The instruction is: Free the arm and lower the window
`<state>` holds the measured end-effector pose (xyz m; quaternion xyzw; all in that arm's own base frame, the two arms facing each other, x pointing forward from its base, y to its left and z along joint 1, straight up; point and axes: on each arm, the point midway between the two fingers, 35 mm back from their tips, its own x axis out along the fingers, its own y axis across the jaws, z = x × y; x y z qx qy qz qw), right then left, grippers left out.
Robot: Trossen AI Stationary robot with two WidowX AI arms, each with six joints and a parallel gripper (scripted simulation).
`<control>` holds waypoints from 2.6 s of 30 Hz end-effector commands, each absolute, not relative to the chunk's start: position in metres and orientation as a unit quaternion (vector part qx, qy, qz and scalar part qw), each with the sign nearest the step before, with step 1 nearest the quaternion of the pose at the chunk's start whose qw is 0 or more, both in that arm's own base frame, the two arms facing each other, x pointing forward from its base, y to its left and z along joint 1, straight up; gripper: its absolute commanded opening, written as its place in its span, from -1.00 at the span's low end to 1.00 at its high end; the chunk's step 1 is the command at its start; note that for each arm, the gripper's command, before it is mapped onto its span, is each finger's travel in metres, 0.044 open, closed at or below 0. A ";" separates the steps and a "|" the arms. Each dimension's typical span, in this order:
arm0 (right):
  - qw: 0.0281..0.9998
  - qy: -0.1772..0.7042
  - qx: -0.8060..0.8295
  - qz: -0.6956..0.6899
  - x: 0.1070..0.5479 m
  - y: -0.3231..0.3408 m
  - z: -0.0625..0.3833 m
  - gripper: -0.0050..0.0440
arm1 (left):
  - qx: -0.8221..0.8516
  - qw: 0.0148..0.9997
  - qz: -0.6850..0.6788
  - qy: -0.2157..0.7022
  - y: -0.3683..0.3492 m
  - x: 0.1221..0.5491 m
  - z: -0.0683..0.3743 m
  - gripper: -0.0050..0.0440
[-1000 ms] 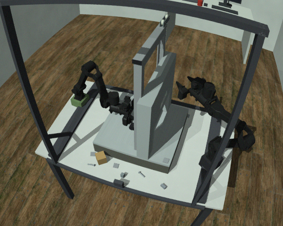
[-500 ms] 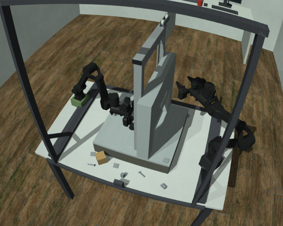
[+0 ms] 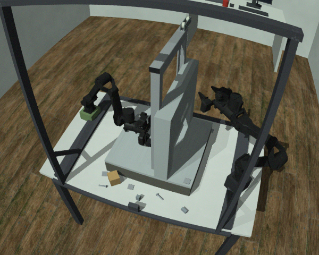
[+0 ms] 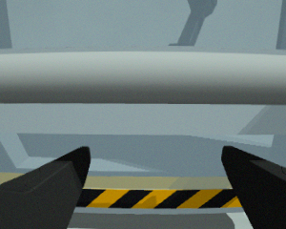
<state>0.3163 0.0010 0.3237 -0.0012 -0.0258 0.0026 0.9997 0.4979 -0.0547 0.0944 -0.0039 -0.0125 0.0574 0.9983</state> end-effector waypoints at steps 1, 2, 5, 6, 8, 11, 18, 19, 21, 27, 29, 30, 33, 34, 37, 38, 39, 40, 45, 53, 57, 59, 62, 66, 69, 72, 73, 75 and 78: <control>0.999 -0.032 -0.003 0.003 0.314 0.001 0.327 0.84 | -0.001 0.998 0.054 -0.011 -0.056 0.497 0.093 0.84; 0.999 -0.032 -0.003 0.003 0.314 0.001 0.327 0.84 | 0.000 0.999 0.054 -0.008 -0.057 0.497 0.091 0.84; 0.999 -0.032 -0.003 0.003 0.314 0.001 0.327 0.84 | -0.001 0.999 0.054 -0.008 -0.057 0.497 0.092 0.84; 0.999 -0.032 -0.003 0.003 0.314 0.001 0.327 0.84 | -0.001 0.999 0.054 -0.008 -0.057 0.497 0.091 0.84; 0.999 -0.032 -0.003 0.003 0.314 0.001 0.327 0.84 | 0.000 0.999 0.053 -0.006 -0.057 0.496 0.090 0.84; 0.999 -0.032 -0.003 0.003 0.314 0.001 0.327 0.84 | 0.000 0.999 0.053 -0.005 -0.057 0.496 0.089 0.84; 0.999 -0.032 -0.003 0.003 0.314 0.001 0.327 0.84 | 0.001 0.999 0.053 -0.003 -0.057 0.496 0.088 0.84; 0.999 -0.032 -0.003 0.003 0.314 0.001 0.327 0.84 | 0.001 0.999 0.053 -0.002 -0.057 0.496 0.087 0.84; 0.999 -0.032 -0.003 0.003 0.314 0.001 0.327 0.84 | 0.001 0.999 0.053 -0.002 -0.057 0.496 0.087 0.84; 0.999 -0.032 -0.003 0.003 0.314 0.001 0.327 0.84 | -0.002 0.998 0.056 -0.015 -0.057 0.491 0.106 0.84; 0.999 -0.032 -0.003 0.003 0.314 0.001 0.327 0.84 | -0.002 0.998 0.056 -0.015 -0.057 0.487 0.109 0.84; 0.999 -0.032 -0.003 0.003 0.314 0.001 0.327 0.84 | -0.003 0.998 0.057 -0.017 -0.057 0.486 0.113 0.84; 0.999 -0.032 -0.003 0.003 0.314 0.001 0.327 0.84 | -0.003 0.998 0.057 -0.016 -0.058 0.479 0.118 0.84; 0.999 -0.032 -0.003 0.003 0.314 0.001 0.327 0.84 | -0.003 0.998 0.057 -0.016 -0.058 0.476 0.120 0.84; 0.999 -0.032 -0.003 0.003 0.314 0.001 0.327 0.84 | -0.003 0.998 0.057 -0.014 -0.059 0.470 0.125 0.84; 0.999 -0.032 -0.003 0.003 0.314 0.001 0.327 0.84 | -0.003 0.998 0.057 -0.014 -0.059 0.470 0.125 0.84; 0.999 -0.032 -0.003 0.003 0.314 0.001 0.327 0.84 | -0.003 0.998 0.057 -0.014 -0.059 0.468 0.126 0.84; 0.999 -0.032 -0.003 0.003 0.314 0.001 0.327 0.84 | -0.003 0.998 0.057 -0.015 -0.059 0.466 0.128 0.84; 0.999 -0.032 -0.003 0.003 0.314 0.001 0.327 0.84 | -0.003 0.998 0.057 -0.016 -0.059 0.460 0.134 0.84; 0.999 -0.032 -0.003 0.003 0.314 0.001 0.327 0.84 | -0.002 0.998 0.057 -0.013 -0.060 0.450 0.141 0.84; 0.999 -0.032 -0.003 0.003 0.314 0.001 0.327 0.84 | -0.003 0.998 0.057 -0.013 -0.061 0.447 0.144 0.84; 0.999 -0.032 -0.003 0.003 0.314 0.001 0.327 0.84 | -0.003 0.998 0.057 -0.014 -0.061 0.444 0.147 0.84; 0.999 -0.032 -0.003 0.003 0.314 0.001 0.327 0.84 | -0.003 0.998 0.057 -0.013 -0.062 0.436 0.153 0.84; 0.999 -0.032 -0.003 0.003 0.314 0.001 0.327 0.84 | -0.003 0.998 0.056 -0.012 -0.062 0.422 0.163 0.84; 0.999 -0.032 -0.003 0.003 0.314 0.001 0.327 0.84 | -0.010 0.998 0.052 -0.036 -0.050 0.430 0.203 0.84; 0.999 -0.032 -0.003 0.003 0.314 0.001 0.327 0.84 | -0.009 0.999 0.047 -0.026 -0.048 0.428 0.202 0.84; 0.999 -0.032 -0.003 0.003 0.314 0.001 0.327 0.84 | -0.008 0.999 0.045 -0.024 -0.046 0.427 0.206 0.84; 0.999 -0.032 -0.003 0.003 0.314 0.001 0.327 0.84 | -0.009 0.999 0.042 -0.026 -0.044 0.423 0.217 0.84; 0.999 -0.032 -0.003 0.003 0.314 0.001 0.327 0.84 | -0.009 0.999 0.037 -0.030 -0.037 0.417 0.236 0.84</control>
